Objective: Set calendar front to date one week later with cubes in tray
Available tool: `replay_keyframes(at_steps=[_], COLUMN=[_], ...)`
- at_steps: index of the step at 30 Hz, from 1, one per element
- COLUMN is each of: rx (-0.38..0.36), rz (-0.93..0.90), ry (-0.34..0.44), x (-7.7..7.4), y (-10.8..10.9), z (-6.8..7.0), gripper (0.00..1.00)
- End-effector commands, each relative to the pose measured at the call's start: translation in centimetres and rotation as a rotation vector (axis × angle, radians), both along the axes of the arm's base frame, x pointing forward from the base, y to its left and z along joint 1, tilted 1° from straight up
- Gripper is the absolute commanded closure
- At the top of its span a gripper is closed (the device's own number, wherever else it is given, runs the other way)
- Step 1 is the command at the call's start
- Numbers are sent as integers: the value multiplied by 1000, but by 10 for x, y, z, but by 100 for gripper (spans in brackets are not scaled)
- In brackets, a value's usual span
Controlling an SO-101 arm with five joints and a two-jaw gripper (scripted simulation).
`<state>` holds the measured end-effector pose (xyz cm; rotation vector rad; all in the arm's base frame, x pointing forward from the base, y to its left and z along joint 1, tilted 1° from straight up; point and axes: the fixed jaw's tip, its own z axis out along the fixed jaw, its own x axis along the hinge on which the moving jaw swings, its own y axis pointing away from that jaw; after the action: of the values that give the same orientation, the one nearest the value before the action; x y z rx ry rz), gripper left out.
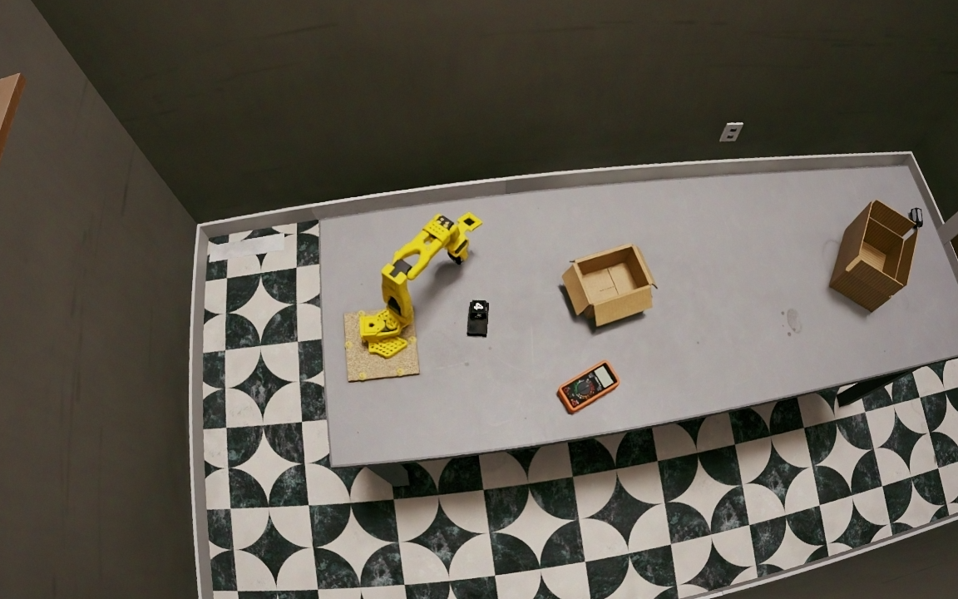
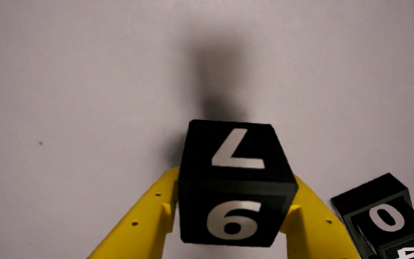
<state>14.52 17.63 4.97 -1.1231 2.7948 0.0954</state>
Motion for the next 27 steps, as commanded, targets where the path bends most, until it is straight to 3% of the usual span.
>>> replay_keyframes(at_steps=[1, 7, 20, 27], rx=[85, 162, 189, 269], rz=[19, 26, 28, 36], ry=[-77, -148, -174, -251], x=[0, -1, 0, 2], y=[1, 1, 1, 2], z=[1, -1, -1, -3], gripper=[100, 100, 100, 100])
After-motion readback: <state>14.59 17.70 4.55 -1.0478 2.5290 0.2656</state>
